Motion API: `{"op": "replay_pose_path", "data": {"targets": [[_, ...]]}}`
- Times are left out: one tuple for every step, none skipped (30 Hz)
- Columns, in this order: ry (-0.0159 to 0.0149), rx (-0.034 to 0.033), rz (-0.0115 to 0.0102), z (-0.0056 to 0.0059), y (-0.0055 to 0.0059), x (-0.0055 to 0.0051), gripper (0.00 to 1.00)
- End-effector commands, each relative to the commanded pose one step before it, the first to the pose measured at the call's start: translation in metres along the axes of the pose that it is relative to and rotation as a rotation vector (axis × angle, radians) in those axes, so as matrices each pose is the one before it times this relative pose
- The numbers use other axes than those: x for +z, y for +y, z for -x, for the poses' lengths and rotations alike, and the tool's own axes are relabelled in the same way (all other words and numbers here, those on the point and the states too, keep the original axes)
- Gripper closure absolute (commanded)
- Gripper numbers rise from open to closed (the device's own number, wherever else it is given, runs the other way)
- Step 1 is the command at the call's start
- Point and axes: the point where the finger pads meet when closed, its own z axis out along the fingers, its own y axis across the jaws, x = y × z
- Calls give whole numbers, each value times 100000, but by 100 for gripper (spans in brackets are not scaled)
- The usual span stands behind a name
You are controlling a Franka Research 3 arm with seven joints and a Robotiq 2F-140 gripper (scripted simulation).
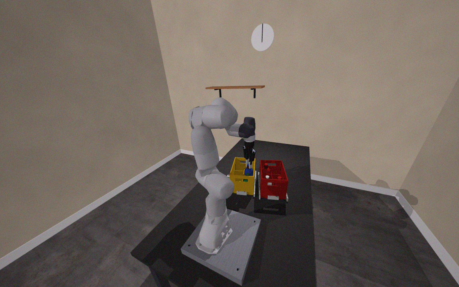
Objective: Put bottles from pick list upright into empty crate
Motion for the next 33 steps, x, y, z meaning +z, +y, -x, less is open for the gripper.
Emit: {"op": "replay_pose_path", "data": {"targets": [[1606,329,-289,-455,-163,-374,100],[0,0,0,9,2,0,100],[0,0,0,9,2,0,100],[0,0,0,9,2,0,100],[0,0,0,8,2,0,100],[0,0,0,8,1,0,100],[0,0,0,7,1,0,100],[0,0,0,7,1,0,100],[0,0,0,0,0,0,100],[0,0,0,0,0,0,100],[0,0,0,5,0,0,100],[0,0,0,5,0,0,100],[0,0,0,5,0,0,100],[0,0,0,5,0,0,100],[0,0,0,5,0,0,100],[0,0,0,5,0,0,100],[0,0,0,5,-1,0,100],[0,0,0,4,-1,0,100],[0,0,0,4,-1,0,100],[0,0,0,4,-1,0,100],[0,0,0,4,-1,0,100],[0,0,0,4,-1,0,100],[0,0,0,4,-1,0,100],[0,0,0,4,-1,0,100],[0,0,0,0,0,50,100],[0,0,0,0,0,0,100],[0,0,0,0,0,0,100],[0,0,0,0,0,50,100],[0,0,0,0,0,50,100],[0,0,0,0,0,50,100],[0,0,0,0,0,50,100],[0,0,0,0,0,50,100],[0,0,0,0,0,50,100]]}}
